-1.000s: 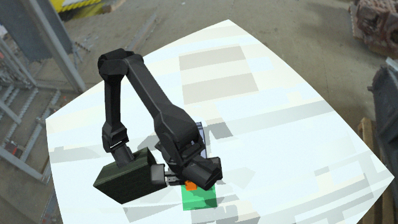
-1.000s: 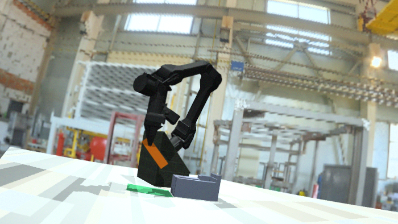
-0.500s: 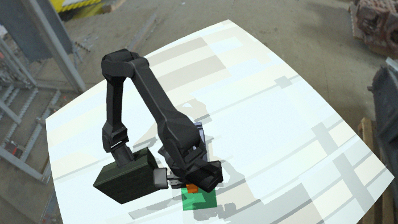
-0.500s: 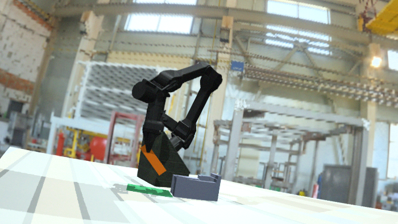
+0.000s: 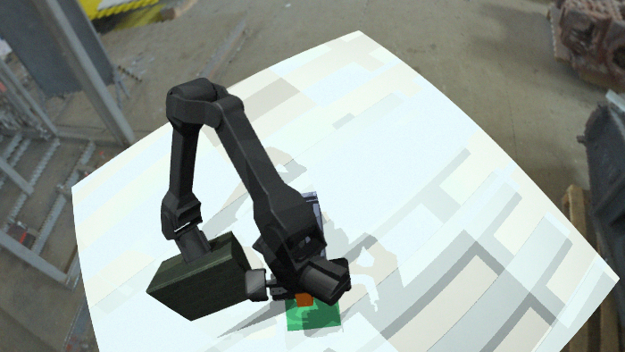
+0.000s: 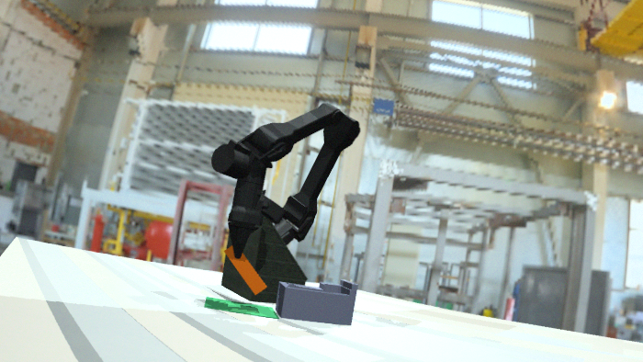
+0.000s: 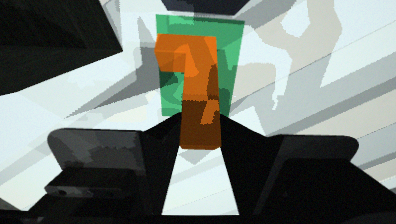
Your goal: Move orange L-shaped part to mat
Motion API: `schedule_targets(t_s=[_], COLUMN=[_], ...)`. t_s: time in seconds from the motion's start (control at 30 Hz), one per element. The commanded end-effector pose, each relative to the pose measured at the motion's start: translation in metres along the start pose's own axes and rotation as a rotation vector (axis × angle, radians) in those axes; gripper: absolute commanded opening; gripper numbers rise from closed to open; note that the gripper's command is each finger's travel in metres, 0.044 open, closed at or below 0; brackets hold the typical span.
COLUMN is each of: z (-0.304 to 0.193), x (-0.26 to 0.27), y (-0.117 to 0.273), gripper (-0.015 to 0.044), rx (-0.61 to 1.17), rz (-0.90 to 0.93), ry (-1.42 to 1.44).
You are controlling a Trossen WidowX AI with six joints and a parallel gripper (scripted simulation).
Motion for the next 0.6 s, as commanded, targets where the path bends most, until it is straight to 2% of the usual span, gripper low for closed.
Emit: schedule_targets(t_s=[0.0,0.57], z=[0.0,0.001], x=[0.001,0.001], y=[-0.006,-0.032], gripper=[0.0,0.0], rx=[-0.006,-0.007], rz=[-0.001,-0.001], ry=[-0.007,-0.007])
Point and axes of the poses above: the point midway between the two fingers, 35 mm back from their tips, its own y axis back along the fingers, its own x axis across the jaws, z = x × y, the point moved 10 cm from there along y, back along the fingers, and after that the axes turned 3 degrees about y, right-handed, at the moved point
